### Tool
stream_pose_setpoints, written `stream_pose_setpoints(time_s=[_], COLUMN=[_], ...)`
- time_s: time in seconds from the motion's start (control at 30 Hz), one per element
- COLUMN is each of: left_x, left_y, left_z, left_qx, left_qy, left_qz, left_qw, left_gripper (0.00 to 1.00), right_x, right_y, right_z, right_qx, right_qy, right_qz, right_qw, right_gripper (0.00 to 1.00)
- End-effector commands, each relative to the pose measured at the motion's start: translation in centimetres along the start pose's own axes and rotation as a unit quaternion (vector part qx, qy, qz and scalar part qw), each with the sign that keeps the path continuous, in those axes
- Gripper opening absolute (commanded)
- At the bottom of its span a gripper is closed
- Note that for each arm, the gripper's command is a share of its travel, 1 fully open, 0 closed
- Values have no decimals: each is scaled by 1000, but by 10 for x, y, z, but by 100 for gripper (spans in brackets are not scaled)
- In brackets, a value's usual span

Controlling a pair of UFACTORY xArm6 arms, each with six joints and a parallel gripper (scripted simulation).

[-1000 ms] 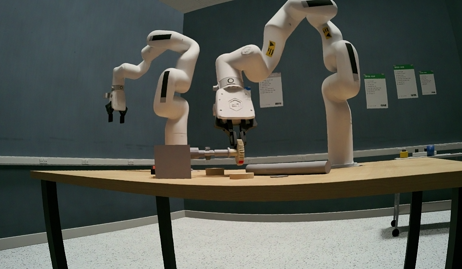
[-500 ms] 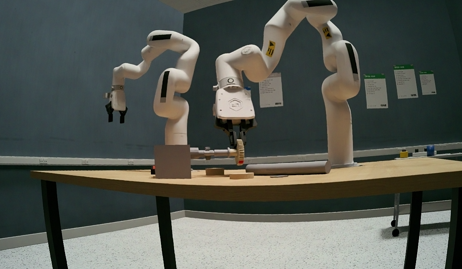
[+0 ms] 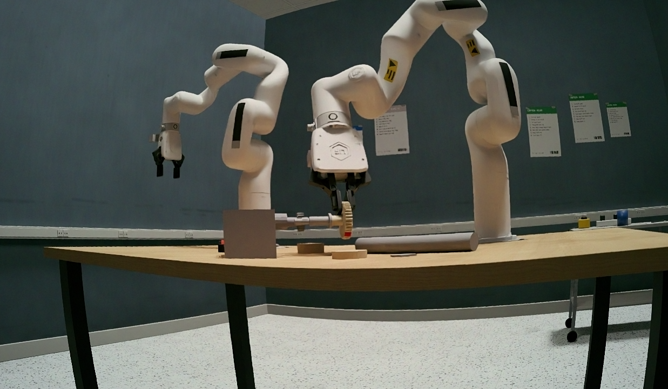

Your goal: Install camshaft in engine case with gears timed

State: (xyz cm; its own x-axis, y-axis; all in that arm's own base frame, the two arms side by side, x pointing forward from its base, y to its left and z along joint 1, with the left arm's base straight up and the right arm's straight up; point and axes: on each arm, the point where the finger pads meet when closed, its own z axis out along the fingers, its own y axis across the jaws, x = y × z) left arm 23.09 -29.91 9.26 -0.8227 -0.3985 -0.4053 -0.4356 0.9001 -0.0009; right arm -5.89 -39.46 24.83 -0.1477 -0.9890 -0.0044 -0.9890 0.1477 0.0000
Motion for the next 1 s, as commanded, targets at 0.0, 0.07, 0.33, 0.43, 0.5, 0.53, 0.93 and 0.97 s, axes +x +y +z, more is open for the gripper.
stream_pose_setpoints(time_s=[0.0,0.07,0.33,0.43,0.5,0.53,0.93,0.97], left_x=[-1,-1,-1,-1,-1,-1,-1,-1], left_y=[-3,-3,-7,-8,-9,-10,-13,-13], left_z=[-1,-1,-1,-1,-1,-1,-1,-1], left_qx=[2,2,2,2,2,2,2,2], left_qy=[0,0,0,0,0,0,0,0], left_qz=[-1,-1,-1,-1,-1,-1,-1,-1], left_qw=[1000,1000,1000,1000,1000,1000,1000,1000], left_gripper=[9,9,9,9,9,9,9,9], right_x=[1,1,1,1,1,1,1,1], right_y=[0,0,0,0,0,0,0,0], right_z=[-2,-2,-2,-2,-2,-2,-2,-2], right_qx=[0,0,0,0,0,0,0,0], right_qy=[2,2,2,2,2,2,2,2], right_qz=[0,0,0,0,0,0,0,0], right_qw=[1000,1000,1000,1000,1000,1000,1000,1000], right_gripper=[100,100,100,100,100,100,100,100])
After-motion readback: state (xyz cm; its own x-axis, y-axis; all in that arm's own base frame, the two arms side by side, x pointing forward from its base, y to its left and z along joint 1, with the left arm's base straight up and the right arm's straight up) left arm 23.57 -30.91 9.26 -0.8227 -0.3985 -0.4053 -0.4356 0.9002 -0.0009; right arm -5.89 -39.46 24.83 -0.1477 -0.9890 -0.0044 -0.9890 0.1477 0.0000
